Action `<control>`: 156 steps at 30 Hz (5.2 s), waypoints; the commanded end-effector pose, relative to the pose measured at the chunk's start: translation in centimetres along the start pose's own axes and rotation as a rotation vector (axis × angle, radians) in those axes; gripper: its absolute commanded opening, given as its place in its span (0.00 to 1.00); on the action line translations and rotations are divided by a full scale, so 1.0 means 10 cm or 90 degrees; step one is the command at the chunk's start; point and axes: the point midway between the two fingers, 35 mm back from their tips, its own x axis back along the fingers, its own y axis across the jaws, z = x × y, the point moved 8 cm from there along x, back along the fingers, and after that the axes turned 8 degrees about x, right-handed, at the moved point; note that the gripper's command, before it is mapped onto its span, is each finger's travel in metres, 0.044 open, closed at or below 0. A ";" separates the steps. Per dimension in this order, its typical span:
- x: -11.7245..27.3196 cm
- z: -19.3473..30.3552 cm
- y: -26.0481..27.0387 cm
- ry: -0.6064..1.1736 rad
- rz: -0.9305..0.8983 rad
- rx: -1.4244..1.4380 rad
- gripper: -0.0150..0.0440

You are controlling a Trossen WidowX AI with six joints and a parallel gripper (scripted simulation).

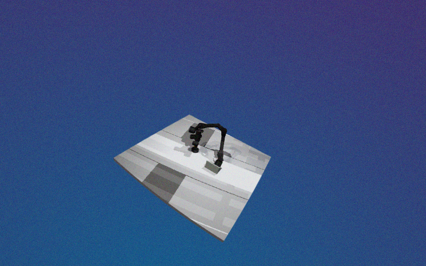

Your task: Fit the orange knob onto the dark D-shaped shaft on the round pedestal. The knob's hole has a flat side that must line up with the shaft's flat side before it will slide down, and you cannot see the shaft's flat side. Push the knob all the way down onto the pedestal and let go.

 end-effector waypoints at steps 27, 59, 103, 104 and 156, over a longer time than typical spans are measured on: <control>-0.01 -0.01 0.00 0.000 0.000 0.152 0.25; 0.01 -0.01 0.00 0.000 0.000 0.231 0.25; -0.02 0.00 0.00 0.000 0.000 0.418 0.25; -0.01 0.00 0.00 0.000 0.000 0.418 0.25; 0.01 0.00 -0.01 0.000 0.000 0.552 0.25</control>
